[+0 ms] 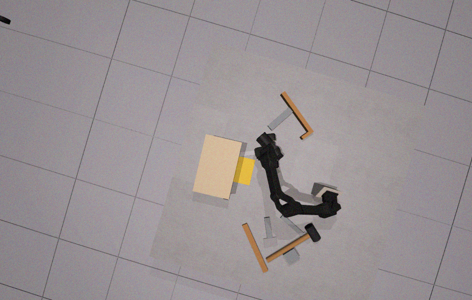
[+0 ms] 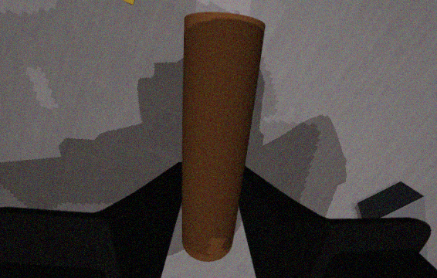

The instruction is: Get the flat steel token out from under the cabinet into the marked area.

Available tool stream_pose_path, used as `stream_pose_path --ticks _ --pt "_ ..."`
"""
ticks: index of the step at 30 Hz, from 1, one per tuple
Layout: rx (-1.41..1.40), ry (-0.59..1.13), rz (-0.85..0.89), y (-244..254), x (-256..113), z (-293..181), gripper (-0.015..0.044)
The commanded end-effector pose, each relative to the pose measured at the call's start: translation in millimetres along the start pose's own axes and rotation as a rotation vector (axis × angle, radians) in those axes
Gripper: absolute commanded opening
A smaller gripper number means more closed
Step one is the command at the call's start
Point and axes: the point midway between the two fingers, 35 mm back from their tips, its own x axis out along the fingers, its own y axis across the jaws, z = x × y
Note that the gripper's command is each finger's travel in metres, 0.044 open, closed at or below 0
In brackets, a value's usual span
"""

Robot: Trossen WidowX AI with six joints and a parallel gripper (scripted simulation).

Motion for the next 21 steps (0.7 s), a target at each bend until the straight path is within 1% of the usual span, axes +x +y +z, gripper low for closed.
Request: stream_pose_path --ticks 1,21 --pt "-0.004 -0.006 -0.002 -1.1 -0.2 9.1 0.0" --pt "-0.004 -0.006 -0.001 -1.2 -0.3 32.8 0.0"
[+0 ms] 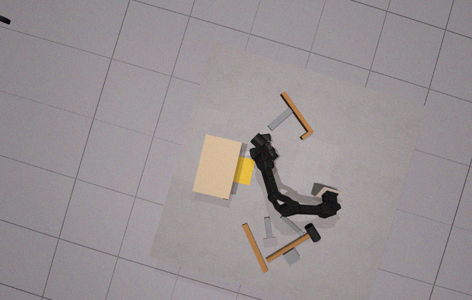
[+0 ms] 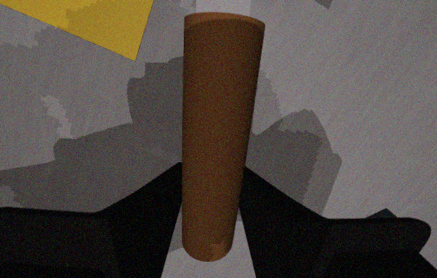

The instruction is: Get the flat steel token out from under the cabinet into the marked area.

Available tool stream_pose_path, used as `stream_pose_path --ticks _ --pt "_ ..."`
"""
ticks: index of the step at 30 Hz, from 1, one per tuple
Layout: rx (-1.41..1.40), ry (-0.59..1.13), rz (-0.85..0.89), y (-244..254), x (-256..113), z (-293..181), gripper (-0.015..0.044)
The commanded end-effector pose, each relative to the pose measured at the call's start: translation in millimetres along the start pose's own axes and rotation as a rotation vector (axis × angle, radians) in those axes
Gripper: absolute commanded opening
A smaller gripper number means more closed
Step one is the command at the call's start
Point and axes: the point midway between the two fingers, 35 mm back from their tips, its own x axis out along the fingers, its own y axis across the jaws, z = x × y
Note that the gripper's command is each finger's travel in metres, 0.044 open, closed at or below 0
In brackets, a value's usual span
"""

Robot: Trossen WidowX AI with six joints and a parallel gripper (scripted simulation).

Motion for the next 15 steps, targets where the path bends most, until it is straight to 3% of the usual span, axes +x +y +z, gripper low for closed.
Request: stream_pose_path --ticks 1,15 --pt "-0.002 -0.006 -0.001 -1.1 -0.1 8.2 0.0" --pt "-0.002 -0.006 -0.001 5.3 0.8 12.1 0.0"
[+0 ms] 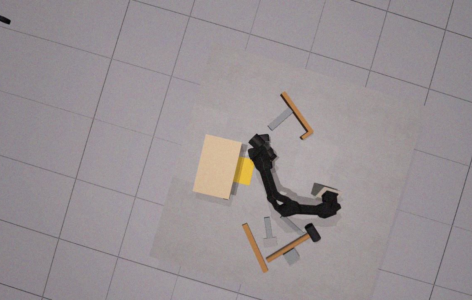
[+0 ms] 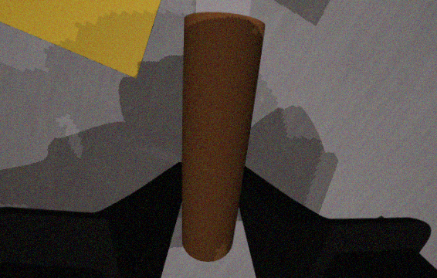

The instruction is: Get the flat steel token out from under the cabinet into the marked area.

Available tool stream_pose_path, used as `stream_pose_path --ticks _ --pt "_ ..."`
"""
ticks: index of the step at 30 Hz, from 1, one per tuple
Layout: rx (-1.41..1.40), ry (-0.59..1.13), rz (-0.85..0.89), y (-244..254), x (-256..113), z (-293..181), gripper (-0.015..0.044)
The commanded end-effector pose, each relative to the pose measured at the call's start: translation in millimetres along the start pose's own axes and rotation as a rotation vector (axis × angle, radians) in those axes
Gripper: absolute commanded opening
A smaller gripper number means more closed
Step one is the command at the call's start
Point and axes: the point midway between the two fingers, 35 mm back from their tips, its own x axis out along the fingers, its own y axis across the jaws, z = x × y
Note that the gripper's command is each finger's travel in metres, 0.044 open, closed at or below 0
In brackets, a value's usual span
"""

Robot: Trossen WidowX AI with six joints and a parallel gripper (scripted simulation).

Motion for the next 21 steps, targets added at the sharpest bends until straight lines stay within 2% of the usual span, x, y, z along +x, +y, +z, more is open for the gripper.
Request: stream_pose_path --ticks 1,21 --pt "-0.003 -0.006 0.001 6.0 0.7 3.5 0.0" --pt "-0.003 -0.006 0.002 22.4 1.4 2.9 0.0"
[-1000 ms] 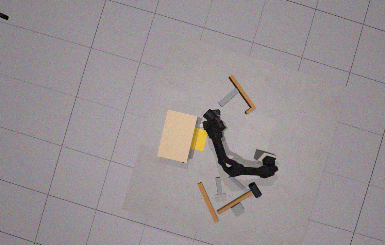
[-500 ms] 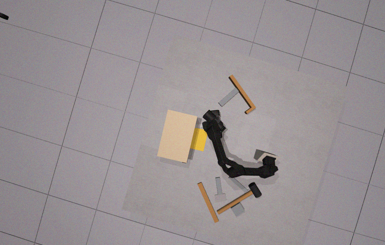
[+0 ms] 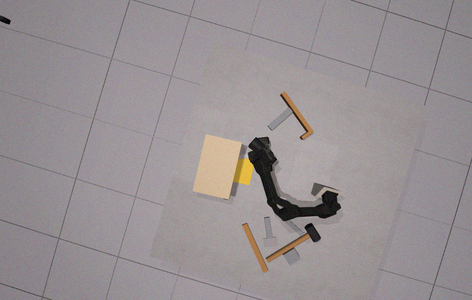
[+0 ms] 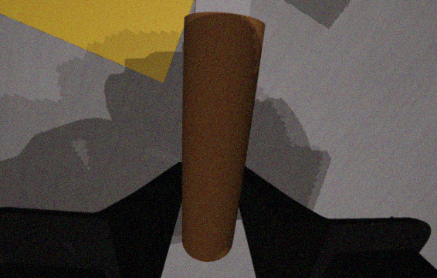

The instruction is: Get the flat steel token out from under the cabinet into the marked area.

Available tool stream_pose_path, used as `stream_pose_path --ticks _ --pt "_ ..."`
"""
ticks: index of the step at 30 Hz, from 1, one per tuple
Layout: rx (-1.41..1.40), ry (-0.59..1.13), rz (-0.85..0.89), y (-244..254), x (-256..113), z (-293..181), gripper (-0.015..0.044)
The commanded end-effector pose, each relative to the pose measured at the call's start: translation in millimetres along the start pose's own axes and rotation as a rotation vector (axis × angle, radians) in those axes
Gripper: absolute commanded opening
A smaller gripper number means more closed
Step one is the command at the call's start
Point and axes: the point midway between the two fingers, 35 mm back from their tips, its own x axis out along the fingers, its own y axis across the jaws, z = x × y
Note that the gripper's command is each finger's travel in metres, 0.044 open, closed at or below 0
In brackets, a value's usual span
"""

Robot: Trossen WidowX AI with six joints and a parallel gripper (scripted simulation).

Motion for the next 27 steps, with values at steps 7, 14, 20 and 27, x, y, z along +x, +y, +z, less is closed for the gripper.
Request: stream_pose_path --ticks 7,14,20,27 --pt "0.002 -0.006 0.012 13.4 1.0 1.7 0.0" --pt "0.002 -0.006 0.012 18.8 0.9 1.8 0.0" --pt "0.002 -0.006 0.012 23.4 0.9 1.8 0.0" --pt "0.003 -0.006 0.013 28.7 0.9 1.7 0.0"
